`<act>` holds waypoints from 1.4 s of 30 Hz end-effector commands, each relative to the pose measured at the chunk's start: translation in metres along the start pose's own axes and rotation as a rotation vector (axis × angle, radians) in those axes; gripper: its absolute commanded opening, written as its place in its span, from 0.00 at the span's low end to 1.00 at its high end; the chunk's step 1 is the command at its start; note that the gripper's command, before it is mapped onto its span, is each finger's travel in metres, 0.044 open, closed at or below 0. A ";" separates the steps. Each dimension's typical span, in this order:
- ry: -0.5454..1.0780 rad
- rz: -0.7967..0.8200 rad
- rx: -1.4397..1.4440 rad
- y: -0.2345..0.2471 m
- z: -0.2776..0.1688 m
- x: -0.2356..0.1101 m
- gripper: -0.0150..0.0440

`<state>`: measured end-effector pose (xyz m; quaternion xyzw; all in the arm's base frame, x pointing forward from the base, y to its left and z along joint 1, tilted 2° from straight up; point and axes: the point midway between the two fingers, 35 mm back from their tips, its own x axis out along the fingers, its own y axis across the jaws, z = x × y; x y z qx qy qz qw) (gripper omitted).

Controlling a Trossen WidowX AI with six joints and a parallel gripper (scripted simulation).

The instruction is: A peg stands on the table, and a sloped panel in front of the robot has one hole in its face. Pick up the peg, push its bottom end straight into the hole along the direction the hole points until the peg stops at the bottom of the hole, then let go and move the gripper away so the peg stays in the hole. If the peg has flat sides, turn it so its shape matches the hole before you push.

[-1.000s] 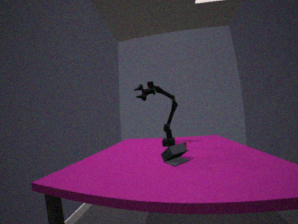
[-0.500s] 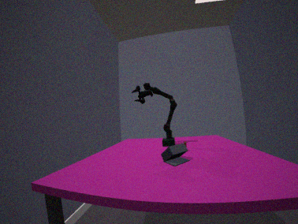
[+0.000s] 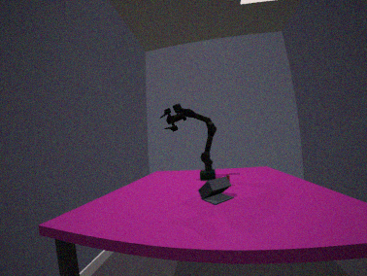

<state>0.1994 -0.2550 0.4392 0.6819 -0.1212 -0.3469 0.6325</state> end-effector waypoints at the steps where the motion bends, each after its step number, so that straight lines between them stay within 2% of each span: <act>1: 0.049 -0.038 -0.081 -0.010 -0.015 0.013 1.00; 24: 0.309 -0.128 -0.527 -0.051 -0.100 0.055 1.00; 42: 0.551 -0.154 -0.966 -0.099 -0.173 0.069 1.00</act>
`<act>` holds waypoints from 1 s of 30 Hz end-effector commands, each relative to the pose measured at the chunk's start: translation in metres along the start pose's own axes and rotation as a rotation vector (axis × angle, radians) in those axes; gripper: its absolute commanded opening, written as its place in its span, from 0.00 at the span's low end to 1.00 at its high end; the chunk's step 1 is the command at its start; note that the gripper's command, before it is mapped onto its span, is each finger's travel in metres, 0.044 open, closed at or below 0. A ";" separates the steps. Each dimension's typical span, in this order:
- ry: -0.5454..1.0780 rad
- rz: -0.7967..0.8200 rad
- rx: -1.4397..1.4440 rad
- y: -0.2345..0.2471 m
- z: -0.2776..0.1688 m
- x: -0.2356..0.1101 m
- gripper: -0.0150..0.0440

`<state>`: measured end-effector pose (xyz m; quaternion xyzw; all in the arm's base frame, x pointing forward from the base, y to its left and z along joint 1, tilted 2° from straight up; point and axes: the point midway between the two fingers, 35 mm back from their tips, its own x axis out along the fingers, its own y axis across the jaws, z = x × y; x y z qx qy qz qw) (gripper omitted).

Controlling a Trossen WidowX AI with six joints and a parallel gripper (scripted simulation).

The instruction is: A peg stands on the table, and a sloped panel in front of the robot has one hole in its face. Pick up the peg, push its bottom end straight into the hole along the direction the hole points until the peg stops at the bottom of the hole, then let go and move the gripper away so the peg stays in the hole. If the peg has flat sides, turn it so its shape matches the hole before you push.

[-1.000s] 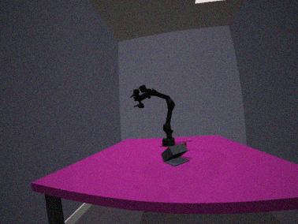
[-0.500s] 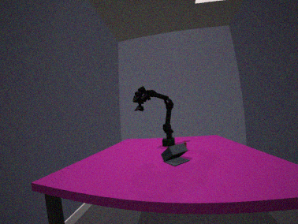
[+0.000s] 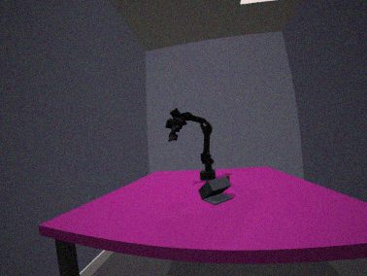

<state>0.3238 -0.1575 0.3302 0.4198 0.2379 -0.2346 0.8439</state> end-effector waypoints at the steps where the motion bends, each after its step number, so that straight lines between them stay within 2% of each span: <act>1: 0.063 -0.010 -0.114 0.003 -0.020 0.014 1.00; 30: 0.411 0.070 -0.898 0.030 -0.152 0.064 1.00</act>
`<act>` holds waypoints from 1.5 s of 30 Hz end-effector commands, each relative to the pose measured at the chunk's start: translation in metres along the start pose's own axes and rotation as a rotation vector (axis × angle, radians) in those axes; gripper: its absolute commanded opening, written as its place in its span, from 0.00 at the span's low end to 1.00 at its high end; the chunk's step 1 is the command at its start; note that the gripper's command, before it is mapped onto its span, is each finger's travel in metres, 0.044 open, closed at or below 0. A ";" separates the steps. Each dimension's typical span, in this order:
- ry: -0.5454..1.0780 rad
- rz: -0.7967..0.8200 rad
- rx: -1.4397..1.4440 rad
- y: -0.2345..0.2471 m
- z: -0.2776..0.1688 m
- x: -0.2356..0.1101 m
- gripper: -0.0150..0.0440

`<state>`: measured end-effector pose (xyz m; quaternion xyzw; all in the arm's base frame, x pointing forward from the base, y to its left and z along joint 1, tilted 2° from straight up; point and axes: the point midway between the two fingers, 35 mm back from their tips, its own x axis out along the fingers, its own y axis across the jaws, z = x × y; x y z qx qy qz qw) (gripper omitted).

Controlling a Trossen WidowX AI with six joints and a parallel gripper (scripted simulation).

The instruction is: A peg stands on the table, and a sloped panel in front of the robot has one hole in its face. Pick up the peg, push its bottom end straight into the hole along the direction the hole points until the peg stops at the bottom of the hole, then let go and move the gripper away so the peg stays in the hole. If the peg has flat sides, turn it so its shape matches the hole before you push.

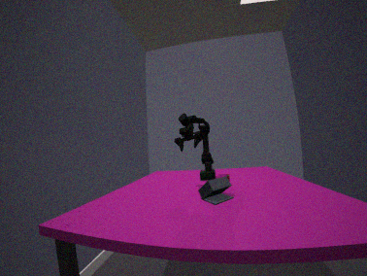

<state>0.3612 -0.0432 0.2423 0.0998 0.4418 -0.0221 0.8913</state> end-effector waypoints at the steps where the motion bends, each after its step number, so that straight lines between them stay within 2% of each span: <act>1: 0.058 0.017 -0.124 0.015 -0.014 0.013 1.00; 21: 0.239 0.131 -0.664 0.084 -0.073 0.047 1.00; 45: 0.421 0.311 -1.374 0.144 -0.162 0.066 1.00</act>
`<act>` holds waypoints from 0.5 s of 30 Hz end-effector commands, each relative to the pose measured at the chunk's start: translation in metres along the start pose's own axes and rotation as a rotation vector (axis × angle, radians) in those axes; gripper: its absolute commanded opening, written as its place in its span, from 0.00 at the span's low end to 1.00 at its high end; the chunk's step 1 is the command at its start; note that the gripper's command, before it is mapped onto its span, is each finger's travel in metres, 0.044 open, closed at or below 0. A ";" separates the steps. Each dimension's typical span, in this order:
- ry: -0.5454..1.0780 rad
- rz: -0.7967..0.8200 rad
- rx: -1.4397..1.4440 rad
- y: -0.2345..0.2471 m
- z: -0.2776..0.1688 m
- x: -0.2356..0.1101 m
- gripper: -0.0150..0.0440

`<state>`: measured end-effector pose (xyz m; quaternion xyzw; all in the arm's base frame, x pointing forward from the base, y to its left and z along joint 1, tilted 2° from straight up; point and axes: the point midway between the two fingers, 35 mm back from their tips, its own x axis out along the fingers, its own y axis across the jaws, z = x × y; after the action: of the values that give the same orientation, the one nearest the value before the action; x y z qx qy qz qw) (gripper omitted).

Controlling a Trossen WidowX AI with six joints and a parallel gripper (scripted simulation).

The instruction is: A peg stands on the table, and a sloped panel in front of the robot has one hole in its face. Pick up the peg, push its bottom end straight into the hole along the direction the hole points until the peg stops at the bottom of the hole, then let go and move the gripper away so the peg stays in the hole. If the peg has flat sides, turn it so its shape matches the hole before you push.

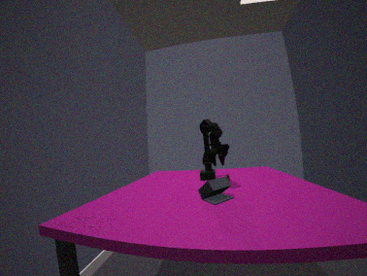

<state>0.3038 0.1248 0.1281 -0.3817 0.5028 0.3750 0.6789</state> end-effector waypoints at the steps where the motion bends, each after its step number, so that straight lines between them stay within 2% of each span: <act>1: 0.041 0.037 -0.144 0.019 0.002 0.011 1.00; 15: 0.129 0.139 -0.597 0.071 0.009 0.037 1.00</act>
<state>0.2635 0.1621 0.0941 -0.5235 0.4506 0.4998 0.5226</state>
